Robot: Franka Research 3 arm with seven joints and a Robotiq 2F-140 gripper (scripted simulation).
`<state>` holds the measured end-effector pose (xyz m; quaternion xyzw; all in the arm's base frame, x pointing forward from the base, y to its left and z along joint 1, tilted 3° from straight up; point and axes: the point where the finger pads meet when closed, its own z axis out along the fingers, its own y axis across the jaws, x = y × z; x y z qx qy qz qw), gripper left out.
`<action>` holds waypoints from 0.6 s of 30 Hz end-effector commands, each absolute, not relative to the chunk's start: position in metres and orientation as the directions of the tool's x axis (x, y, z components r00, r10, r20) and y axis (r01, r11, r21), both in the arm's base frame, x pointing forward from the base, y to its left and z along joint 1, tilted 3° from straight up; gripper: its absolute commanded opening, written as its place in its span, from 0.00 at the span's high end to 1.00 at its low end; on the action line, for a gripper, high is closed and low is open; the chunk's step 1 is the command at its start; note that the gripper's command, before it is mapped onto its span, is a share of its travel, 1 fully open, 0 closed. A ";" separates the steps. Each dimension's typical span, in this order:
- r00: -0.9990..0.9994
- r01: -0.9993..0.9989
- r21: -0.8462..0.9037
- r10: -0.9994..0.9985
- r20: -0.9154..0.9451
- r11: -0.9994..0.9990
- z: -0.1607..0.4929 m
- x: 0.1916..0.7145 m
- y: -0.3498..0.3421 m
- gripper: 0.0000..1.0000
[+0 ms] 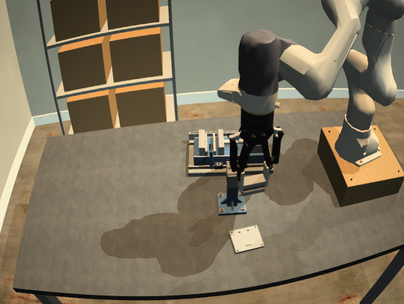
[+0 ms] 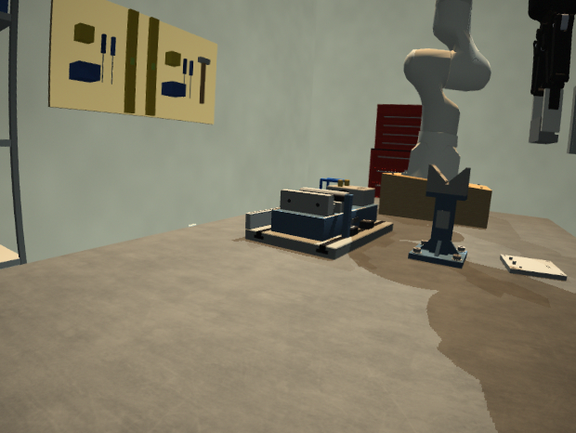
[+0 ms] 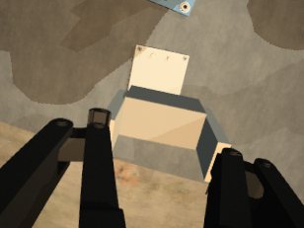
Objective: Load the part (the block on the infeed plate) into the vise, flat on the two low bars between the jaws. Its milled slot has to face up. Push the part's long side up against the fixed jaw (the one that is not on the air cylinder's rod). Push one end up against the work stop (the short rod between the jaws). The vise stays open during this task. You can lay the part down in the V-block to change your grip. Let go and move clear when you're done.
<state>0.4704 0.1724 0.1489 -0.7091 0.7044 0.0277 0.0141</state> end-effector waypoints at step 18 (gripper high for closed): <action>0.008 -1.000 0.014 -0.998 -0.058 -0.009 0.151 0.473 0.167 1.00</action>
